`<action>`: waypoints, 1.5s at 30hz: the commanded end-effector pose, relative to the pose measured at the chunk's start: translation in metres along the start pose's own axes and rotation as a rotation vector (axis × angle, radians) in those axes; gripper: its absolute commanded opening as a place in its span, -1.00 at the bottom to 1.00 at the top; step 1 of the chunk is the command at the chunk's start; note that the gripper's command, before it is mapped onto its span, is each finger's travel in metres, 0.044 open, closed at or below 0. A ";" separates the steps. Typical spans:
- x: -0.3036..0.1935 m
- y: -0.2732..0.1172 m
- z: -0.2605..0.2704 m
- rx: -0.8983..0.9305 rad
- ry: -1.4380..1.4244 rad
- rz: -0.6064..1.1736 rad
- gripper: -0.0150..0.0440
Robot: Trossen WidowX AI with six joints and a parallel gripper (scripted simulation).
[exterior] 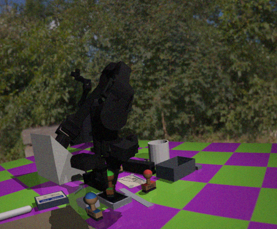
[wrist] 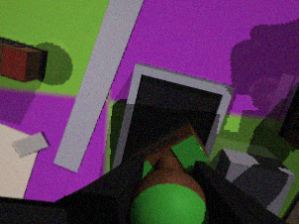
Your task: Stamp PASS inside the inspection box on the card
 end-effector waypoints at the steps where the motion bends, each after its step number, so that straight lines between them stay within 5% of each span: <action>1: -0.001 0.003 0.000 0.006 0.008 0.002 -0.49; 45: -0.001 0.010 0.000 0.006 0.000 0.002 -0.49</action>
Point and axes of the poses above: the point midway between the two fingers, 35 mm back from their tips, its own y axis out along the fingers, its own z axis across the jaws, x = y × z, the point moved 3 cm from there along -y, back along the fingers, and after that the axes turned 12 degrees about y, right-handed, at the moved point
